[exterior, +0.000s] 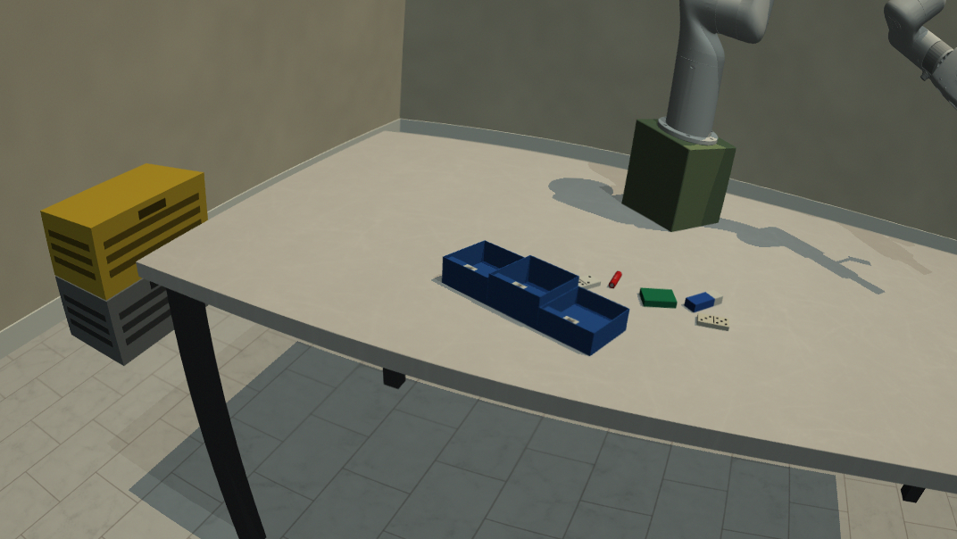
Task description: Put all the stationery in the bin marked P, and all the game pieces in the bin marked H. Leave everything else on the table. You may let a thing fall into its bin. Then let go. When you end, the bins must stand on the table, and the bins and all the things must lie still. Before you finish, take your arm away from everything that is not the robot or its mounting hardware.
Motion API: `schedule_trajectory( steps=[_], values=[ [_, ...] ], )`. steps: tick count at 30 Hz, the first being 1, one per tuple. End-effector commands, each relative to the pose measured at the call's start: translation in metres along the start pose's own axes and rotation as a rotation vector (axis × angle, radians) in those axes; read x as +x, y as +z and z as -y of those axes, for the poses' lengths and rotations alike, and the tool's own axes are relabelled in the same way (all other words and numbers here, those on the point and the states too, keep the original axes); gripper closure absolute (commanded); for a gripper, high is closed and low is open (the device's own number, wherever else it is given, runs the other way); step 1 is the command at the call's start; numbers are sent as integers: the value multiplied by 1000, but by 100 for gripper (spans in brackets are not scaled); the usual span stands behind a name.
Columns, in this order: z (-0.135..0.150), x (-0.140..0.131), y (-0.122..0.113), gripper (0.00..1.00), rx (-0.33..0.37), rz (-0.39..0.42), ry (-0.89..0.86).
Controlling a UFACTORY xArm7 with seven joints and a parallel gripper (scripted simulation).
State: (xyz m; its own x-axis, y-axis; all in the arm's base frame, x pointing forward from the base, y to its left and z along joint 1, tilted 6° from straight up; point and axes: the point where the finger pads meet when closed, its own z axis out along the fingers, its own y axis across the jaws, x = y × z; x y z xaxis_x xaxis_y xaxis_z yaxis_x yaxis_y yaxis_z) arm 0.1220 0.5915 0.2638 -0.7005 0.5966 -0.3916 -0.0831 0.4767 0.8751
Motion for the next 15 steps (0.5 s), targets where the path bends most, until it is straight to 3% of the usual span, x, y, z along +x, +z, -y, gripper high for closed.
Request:
schedule_trajectory(
  steps=[1, 3, 9, 12, 15],
  values=[
    [-3, -22, 3, 93, 33, 57, 83],
    [-3, -38, 8, 93, 44, 75, 107],
    [-3, -51, 12, 93, 44, 75, 107],
    [-1, -75, 17, 93, 89, 148, 208],
    [1, -96, 22, 93, 89, 148, 208]
  ],
)
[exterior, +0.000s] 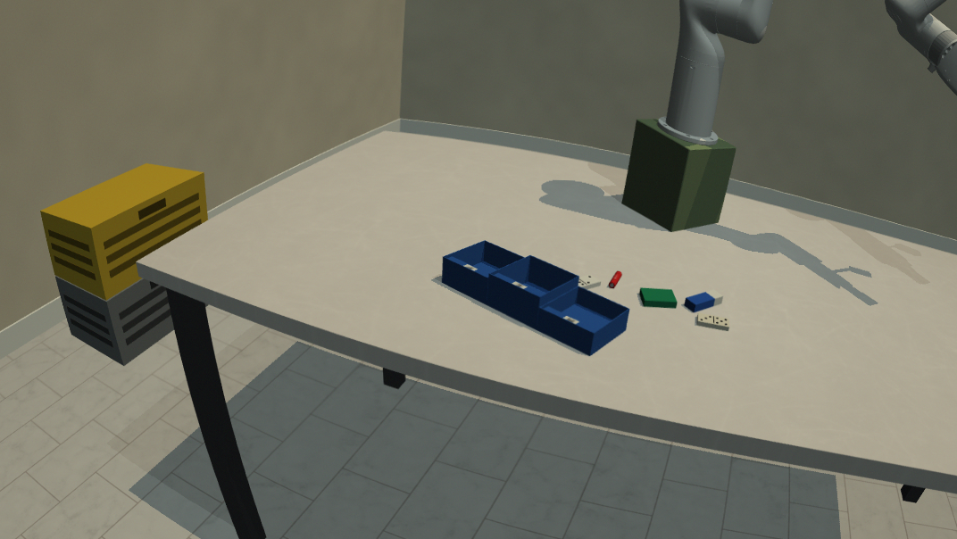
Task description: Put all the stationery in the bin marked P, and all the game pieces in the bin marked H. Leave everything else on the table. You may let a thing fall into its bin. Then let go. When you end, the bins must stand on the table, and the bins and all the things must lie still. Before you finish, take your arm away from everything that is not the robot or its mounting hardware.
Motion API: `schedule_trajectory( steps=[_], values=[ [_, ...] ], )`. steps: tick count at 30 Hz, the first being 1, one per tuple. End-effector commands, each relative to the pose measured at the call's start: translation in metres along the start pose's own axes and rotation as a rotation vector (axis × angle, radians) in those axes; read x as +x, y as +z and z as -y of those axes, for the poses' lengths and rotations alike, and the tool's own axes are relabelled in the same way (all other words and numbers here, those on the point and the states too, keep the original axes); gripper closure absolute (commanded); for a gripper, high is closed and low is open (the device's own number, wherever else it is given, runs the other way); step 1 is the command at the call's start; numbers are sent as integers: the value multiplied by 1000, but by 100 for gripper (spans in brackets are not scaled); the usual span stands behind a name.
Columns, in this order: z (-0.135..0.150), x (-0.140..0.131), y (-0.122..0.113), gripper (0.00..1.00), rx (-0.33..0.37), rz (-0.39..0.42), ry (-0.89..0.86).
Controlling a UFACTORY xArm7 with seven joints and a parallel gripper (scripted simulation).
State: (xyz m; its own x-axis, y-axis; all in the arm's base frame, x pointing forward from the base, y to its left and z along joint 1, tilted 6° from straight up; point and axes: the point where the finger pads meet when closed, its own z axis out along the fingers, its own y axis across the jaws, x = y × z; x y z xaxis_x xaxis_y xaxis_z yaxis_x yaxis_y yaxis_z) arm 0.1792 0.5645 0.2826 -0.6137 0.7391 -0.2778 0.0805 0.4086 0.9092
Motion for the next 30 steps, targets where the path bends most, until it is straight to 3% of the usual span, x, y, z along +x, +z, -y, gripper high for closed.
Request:
schedule_trajectory(
  steps=[1, 8, 11, 14, 17, 19, 24, 27, 30],
  values=[
    [-6, -31, 8, 93, 17, 32, 43],
    [-6, -55, 15, 93, 64, 102, 146],
    [-5, -74, 21, 93, 64, 102, 145],
    [-5, -74, 21, 93, 64, 102, 145],
    [-3, -98, 28, 93, 113, 171, 250],
    [-1, -115, 32, 93, 113, 172, 250],
    [-1, -117, 33, 93, 113, 172, 250],
    [4, -141, 38, 93, 163, 239, 355],
    [8, -160, 42, 93, 163, 239, 355]
  ],
)
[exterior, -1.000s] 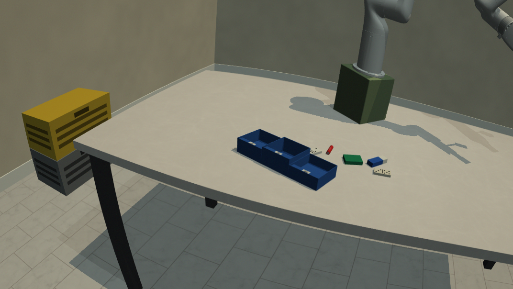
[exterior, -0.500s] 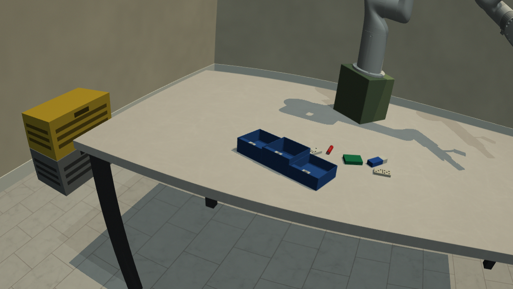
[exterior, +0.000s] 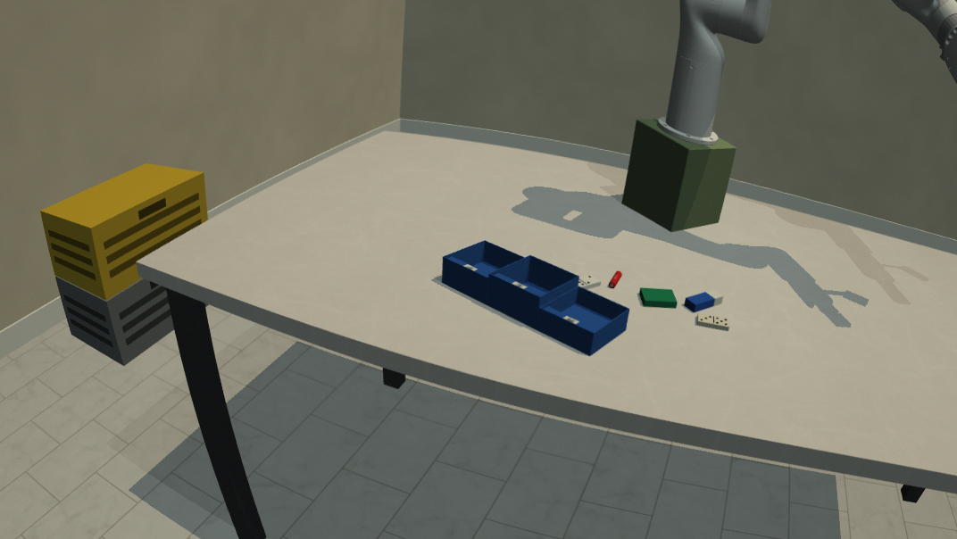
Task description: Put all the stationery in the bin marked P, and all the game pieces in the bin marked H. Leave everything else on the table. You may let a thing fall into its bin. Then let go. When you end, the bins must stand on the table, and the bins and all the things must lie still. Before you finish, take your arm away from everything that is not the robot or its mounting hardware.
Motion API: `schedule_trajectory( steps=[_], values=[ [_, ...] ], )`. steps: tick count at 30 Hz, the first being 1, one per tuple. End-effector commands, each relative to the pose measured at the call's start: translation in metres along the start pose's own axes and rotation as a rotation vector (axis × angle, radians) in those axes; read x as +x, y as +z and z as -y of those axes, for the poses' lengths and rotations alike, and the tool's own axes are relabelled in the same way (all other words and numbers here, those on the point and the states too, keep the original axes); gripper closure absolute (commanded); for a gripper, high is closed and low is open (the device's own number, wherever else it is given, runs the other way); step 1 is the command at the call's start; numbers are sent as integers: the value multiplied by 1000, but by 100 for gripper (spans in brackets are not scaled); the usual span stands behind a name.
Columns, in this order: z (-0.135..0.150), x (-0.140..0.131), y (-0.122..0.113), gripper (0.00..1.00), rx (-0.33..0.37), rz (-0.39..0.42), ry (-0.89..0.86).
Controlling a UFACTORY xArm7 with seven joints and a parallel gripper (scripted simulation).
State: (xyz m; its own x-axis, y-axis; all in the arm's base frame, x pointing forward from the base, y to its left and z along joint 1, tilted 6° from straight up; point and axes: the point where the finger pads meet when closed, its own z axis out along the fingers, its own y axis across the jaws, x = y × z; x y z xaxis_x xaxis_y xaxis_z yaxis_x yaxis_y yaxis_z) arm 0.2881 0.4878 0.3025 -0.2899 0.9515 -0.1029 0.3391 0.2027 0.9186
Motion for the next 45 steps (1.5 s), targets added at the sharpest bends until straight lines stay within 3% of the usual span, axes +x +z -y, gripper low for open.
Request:
schedule_trajectory(
  steps=[1, 3, 6, 8, 19, 22, 24, 28, 31, 33, 36, 39, 41, 45],
  values=[
    [-7, -28, 12, 93, 40, -62, 43],
    [-7, -28, 12, 93, 40, -62, 43],
    [-8, -50, 24, 93, 97, 6, 146],
    [-9, -65, 31, 93, 97, 6, 146],
    [-9, -66, 32, 93, 97, 6, 145],
    [-7, -89, 42, 93, 155, 72, 249],
    [-6, -104, 49, 93, 155, 72, 249],
    [-6, -105, 50, 93, 155, 72, 249],
    [-2, -128, 59, 93, 214, 138, 353],
    [0, -143, 65, 93, 214, 138, 353],
    [0, -143, 65, 93, 214, 138, 353],
    [6, -166, 73, 93, 274, 203, 457],
    [10, -181, 78, 93, 274, 203, 457],
    [10, -181, 78, 93, 274, 203, 457]
  ],
)
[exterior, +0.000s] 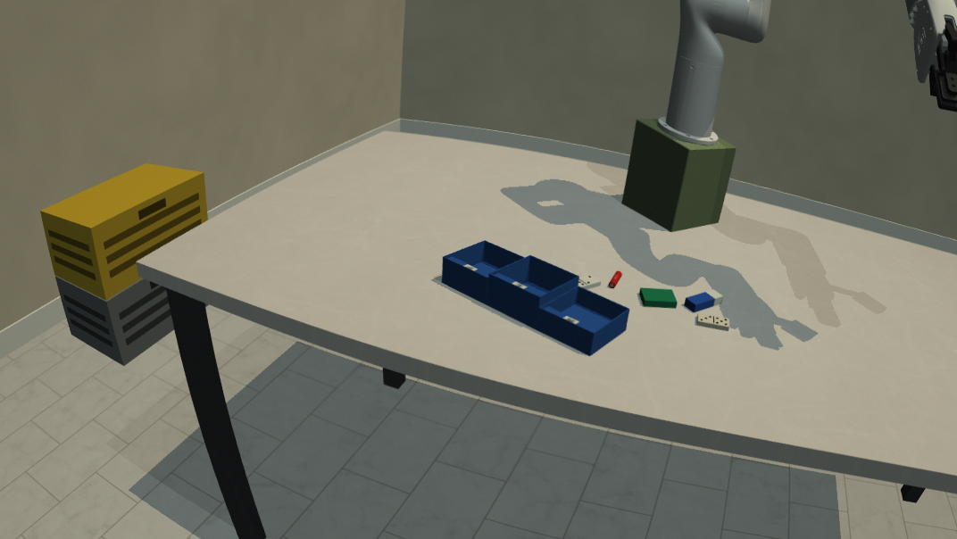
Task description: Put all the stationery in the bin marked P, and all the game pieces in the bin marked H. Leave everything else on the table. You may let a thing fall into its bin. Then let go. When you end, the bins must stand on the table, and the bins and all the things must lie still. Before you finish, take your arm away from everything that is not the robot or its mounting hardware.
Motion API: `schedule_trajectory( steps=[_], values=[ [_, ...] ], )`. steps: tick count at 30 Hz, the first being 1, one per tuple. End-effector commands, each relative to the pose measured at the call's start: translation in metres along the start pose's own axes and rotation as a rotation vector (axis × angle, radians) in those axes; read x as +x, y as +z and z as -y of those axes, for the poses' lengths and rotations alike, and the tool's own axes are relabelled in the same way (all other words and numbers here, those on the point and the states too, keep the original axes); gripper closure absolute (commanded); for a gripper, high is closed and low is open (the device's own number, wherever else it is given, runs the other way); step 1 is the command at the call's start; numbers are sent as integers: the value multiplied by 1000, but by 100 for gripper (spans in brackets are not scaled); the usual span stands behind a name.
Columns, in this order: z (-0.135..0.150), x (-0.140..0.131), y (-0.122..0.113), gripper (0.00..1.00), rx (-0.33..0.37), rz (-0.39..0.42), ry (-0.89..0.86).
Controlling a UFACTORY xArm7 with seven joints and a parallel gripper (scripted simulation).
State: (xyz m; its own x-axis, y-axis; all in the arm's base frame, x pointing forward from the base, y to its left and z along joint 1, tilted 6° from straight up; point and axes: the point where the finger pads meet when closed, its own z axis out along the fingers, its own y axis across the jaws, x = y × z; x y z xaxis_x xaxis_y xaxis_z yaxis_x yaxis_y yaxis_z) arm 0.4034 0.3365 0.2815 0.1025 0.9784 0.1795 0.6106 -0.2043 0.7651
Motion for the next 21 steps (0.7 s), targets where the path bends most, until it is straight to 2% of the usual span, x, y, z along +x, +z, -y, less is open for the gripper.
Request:
schedule_trajectory(
  steps=[1, 3, 5, 8, 11, 13, 17, 20, 21],
  values=[
    [-5, -11, 7, 93, 30, 25, 49],
    [-8, -26, 14, 93, 66, 64, 117],
    [-10, -39, 22, 93, 66, 65, 117],
    [-10, -39, 22, 93, 66, 65, 117],
    [-12, -62, 33, 93, 122, 126, 225],
    [-14, -75, 39, 93, 122, 127, 225],
    [-14, -75, 39, 93, 122, 127, 225],
    [-13, -98, 49, 93, 179, 188, 334],
    [-13, -105, 52, 93, 179, 188, 334]
  ],
)
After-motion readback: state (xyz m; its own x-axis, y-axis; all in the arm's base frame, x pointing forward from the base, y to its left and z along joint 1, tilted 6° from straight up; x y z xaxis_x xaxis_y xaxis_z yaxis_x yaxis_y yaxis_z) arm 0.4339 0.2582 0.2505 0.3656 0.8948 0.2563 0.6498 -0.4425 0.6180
